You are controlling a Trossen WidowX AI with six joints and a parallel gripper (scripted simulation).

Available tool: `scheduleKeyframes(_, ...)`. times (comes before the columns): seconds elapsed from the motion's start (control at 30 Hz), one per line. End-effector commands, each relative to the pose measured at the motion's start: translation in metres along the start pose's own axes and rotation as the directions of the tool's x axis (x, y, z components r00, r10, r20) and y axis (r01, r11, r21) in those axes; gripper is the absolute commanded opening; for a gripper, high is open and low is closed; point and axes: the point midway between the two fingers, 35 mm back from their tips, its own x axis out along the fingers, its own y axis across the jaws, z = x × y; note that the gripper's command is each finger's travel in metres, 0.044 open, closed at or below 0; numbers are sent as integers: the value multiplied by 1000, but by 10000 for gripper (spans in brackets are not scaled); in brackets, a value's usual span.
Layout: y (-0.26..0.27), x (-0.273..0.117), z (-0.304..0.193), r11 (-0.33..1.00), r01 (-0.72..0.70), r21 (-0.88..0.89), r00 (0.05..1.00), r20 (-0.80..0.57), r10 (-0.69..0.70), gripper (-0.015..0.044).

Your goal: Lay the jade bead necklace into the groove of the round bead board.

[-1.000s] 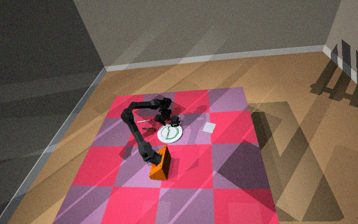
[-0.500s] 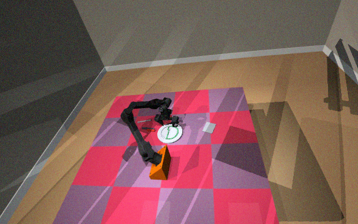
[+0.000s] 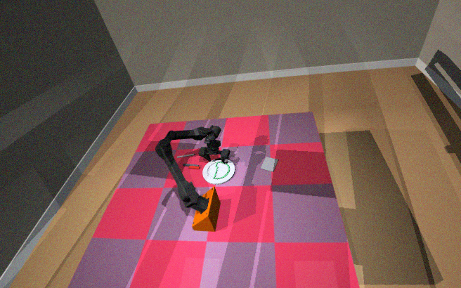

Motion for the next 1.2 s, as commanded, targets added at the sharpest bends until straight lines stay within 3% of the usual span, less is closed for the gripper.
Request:
scheduleKeyframes(0.0,-1,-10,-2,1000,-1,-31,1000,3,1,361)
scheduleKeyframes(0.13,-2,-32,-9,994,0,-113,1000,3,1,256)
scheduleKeyframes(0.3,-3,-29,-10,993,0,-117,1000,3,1,125)
scheduleKeyframes(1.17,-2,5,-10,993,-2,-117,1000,3,2,120)
